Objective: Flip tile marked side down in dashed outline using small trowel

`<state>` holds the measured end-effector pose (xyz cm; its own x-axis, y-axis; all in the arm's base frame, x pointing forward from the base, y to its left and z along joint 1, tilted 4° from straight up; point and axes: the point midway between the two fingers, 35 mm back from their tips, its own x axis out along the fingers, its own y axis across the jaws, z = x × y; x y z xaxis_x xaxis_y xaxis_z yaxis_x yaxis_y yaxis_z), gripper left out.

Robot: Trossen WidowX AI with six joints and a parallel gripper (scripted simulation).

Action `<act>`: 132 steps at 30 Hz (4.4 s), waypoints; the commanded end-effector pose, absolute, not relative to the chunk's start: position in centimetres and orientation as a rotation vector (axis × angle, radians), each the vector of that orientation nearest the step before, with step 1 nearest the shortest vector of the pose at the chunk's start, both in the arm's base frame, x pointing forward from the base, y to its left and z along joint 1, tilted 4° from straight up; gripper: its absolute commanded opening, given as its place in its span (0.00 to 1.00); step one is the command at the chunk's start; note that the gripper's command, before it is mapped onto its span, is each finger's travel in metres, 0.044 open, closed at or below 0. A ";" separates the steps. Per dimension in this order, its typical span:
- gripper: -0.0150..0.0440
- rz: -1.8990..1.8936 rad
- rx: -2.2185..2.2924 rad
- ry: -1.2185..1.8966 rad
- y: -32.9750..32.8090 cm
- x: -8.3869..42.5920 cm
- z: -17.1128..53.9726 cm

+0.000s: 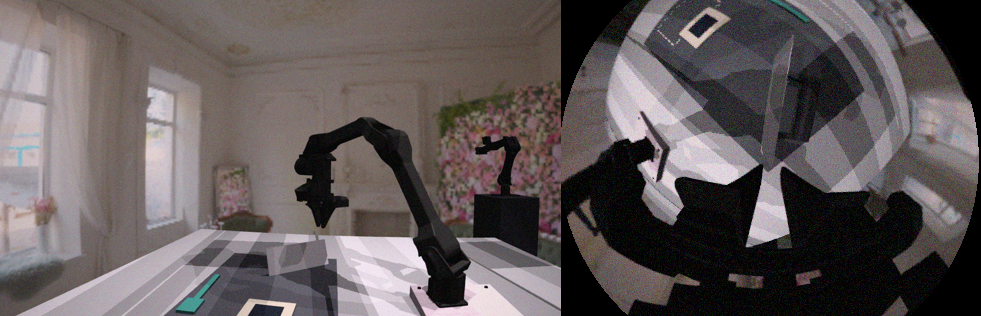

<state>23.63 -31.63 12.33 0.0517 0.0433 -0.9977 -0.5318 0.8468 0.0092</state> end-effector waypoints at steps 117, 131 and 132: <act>0.25 0.447 -0.396 1.469 -25.5 20.2 8.8; 0.25 0.447 -0.396 1.469 -25.5 20.2 8.8; 0.25 0.447 -0.396 1.469 -25.5 20.2 8.8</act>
